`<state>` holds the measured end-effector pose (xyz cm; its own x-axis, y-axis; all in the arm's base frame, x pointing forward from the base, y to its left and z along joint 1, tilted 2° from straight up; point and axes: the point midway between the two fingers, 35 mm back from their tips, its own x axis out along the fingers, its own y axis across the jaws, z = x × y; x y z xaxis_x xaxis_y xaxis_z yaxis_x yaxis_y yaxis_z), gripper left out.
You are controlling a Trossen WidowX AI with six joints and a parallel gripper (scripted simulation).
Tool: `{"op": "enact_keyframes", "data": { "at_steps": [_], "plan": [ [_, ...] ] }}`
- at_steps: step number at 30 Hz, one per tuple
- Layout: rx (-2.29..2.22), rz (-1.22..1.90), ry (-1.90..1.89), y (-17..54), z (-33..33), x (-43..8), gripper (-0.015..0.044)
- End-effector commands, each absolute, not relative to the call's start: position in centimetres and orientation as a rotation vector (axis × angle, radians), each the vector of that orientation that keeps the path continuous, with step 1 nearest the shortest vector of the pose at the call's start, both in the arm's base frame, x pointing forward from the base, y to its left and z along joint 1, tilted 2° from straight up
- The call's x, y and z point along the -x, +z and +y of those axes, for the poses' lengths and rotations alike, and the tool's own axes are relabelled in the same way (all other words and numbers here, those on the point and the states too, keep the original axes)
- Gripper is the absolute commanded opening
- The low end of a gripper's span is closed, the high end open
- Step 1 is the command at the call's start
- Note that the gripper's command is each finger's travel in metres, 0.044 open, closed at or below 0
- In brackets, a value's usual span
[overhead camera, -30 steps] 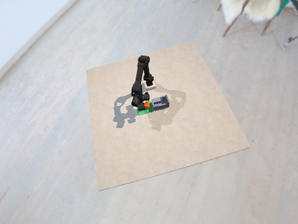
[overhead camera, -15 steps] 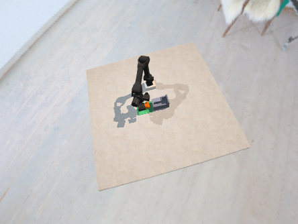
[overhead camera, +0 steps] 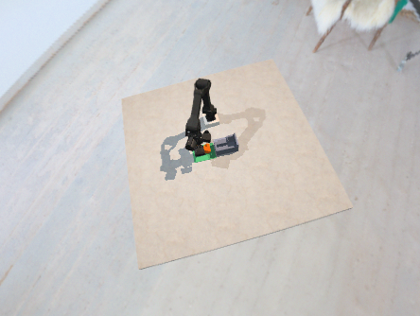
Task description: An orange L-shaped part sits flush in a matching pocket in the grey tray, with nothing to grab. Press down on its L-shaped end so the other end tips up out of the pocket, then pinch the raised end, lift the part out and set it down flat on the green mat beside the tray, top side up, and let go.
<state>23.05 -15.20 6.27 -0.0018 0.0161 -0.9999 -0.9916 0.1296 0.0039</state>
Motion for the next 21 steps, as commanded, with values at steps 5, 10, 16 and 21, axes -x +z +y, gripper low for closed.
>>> {"op": "enact_keyframes", "data": {
  "at_steps": [5, 10, 16, 21],
  "plan": [
    [1.103, 1.258, 1.123, 9.2, -15.5, -23.4, 0.0368],
    [1.107, 1.259, 1.125, 15.0, -15.4, -23.1, 0.04],
    [1.107, 1.259, 1.125, 15.2, -15.4, -23.1, 0.04],
    [1.097, 1.259, 1.124, 14.6, -15.3, -23.1, 0.04]
  ]
}}
